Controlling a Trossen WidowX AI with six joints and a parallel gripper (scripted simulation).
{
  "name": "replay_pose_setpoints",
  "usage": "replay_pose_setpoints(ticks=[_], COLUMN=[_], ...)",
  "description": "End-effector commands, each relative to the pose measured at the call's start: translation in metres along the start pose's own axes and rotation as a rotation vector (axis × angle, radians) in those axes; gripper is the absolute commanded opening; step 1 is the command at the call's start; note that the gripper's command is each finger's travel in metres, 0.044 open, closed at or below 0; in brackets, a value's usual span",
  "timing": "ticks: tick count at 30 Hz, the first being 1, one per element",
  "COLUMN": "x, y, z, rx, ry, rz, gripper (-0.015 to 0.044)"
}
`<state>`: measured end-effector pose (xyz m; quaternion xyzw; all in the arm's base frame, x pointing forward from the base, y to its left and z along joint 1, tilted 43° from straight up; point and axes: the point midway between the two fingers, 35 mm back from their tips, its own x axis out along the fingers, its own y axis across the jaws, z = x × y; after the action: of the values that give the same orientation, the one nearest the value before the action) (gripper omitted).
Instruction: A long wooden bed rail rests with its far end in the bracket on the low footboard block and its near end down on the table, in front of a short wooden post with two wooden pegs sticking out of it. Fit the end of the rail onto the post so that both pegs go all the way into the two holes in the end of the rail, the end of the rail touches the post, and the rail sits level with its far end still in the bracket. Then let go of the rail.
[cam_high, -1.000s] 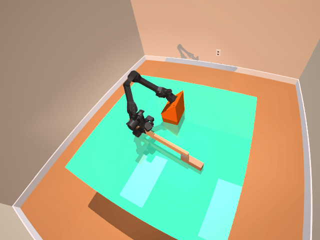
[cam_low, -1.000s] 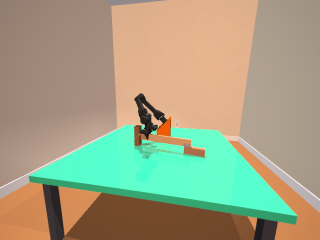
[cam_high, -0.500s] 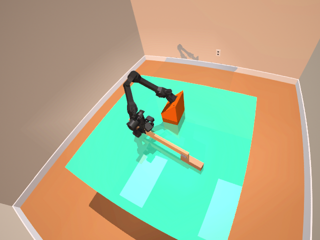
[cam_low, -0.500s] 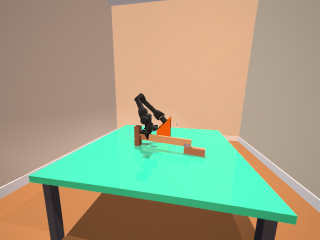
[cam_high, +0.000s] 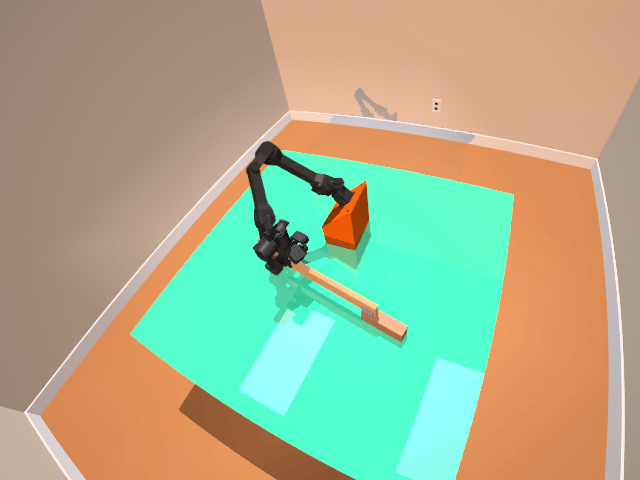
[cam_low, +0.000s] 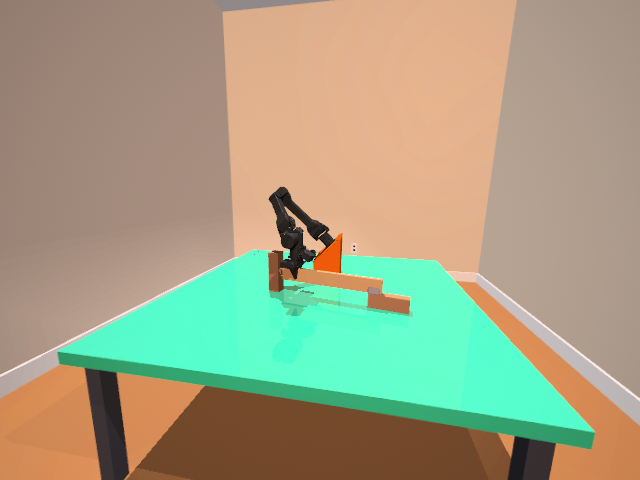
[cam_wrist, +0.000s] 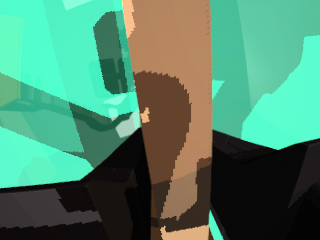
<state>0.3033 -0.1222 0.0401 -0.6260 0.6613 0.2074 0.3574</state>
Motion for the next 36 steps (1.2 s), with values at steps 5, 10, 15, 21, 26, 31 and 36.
replay_pose_setpoints(ticks=[5,10,15,21,26,31,36], x=[-0.0012,-0.0013,-0.0011,-0.0009,-0.0009,-0.0009,-0.0008], y=[-0.0004,-0.0003,0.0,0.0002,0.0002,0.0003,0.0004], z=[-0.0031,-0.0046,-0.0062,-0.0063,-0.0049,-0.0033,-0.0016], rx=[-0.001,-0.001,-0.001,-0.001,-0.001,-0.001,-0.001], ry=[0.002,0.003,0.003,0.003,0.003,0.002,0.002], rz=[-0.004,-0.004,-0.004,-0.004,-0.004,-0.004,-0.004], gripper=[0.0,0.0,0.0,0.0,0.0,0.0,0.0])
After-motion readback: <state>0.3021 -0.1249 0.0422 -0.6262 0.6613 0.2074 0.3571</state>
